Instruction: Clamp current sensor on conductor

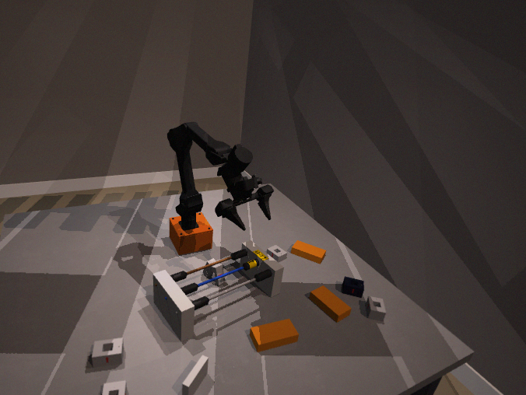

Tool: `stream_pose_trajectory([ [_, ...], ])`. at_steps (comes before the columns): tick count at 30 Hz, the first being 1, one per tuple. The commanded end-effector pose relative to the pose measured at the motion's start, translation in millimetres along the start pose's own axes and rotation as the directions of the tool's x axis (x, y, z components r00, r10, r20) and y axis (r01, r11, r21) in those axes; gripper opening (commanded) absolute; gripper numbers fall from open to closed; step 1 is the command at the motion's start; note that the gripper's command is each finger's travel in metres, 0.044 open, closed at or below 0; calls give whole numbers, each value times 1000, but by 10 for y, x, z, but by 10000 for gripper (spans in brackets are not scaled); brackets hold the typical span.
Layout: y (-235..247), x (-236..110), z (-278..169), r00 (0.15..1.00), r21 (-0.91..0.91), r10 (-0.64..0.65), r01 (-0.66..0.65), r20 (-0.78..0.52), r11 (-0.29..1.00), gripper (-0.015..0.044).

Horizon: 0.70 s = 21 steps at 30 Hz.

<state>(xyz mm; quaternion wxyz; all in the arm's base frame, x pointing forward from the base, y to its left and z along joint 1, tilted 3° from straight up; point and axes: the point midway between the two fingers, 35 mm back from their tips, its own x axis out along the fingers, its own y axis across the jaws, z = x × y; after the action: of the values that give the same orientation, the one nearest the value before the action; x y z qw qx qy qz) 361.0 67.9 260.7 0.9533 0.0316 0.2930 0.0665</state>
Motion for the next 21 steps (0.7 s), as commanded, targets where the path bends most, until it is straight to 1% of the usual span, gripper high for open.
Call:
stream_pose_trajectory([
  [1, 517, 178, -441, 876, -20, -12, 3, -483, 1000, 440],
  [5, 728, 120, -678, 734, -73, -68, 25, -676, 997, 440],
  [9, 850, 34, -821, 618, -125, -124, 41, -776, 991, 440],
  [21, 856, 29, -828, 612, -128, -127, 42, -781, 991, 440],
])
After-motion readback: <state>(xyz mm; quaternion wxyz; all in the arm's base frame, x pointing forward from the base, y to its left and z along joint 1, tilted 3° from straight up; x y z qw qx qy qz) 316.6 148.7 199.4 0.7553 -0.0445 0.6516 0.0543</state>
